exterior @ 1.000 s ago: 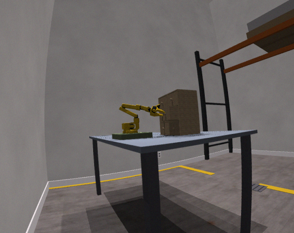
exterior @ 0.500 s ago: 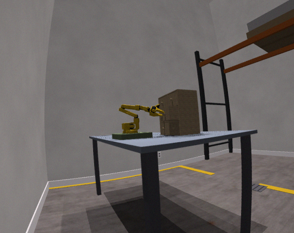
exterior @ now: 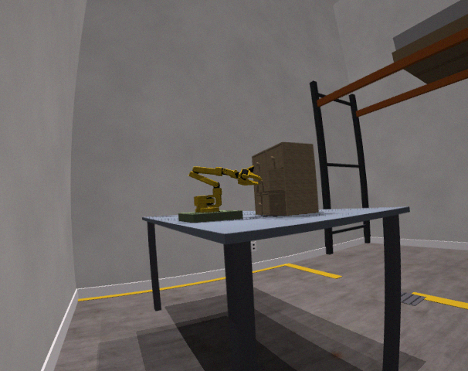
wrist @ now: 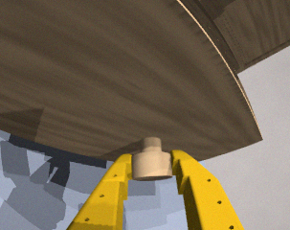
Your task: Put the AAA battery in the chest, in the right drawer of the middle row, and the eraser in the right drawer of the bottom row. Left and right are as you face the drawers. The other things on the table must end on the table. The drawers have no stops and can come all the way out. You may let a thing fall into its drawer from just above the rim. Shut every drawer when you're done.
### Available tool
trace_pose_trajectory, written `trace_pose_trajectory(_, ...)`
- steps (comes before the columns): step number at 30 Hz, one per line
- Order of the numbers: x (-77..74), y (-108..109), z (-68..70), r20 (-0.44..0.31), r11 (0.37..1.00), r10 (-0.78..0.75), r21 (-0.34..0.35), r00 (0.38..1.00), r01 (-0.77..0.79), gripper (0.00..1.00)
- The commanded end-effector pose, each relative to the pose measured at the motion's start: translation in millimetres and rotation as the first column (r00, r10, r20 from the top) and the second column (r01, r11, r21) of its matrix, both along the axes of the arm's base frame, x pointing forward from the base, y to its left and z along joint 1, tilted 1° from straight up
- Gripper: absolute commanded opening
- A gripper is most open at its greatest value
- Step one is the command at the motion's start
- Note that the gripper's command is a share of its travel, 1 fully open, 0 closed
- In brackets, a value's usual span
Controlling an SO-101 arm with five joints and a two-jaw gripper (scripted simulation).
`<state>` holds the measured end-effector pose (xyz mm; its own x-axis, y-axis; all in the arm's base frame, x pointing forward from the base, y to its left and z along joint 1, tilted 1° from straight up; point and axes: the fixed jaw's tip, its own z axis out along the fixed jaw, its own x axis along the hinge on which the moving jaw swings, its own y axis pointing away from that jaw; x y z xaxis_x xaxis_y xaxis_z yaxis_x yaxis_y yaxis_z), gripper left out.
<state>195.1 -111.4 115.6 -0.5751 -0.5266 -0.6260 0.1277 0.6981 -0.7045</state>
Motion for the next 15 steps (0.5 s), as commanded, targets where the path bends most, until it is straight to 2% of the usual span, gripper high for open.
trace_pose_trajectory(1,-4.9,-3.7,-1.1,-0.003,1.0,-0.024,-0.004,1.0,0.024,0.04)
trace_pose_trajectory(15,-4.9,-3.7,-1.1,-0.003,1.0,-0.024,-0.004,1.0,0.024,0.13)
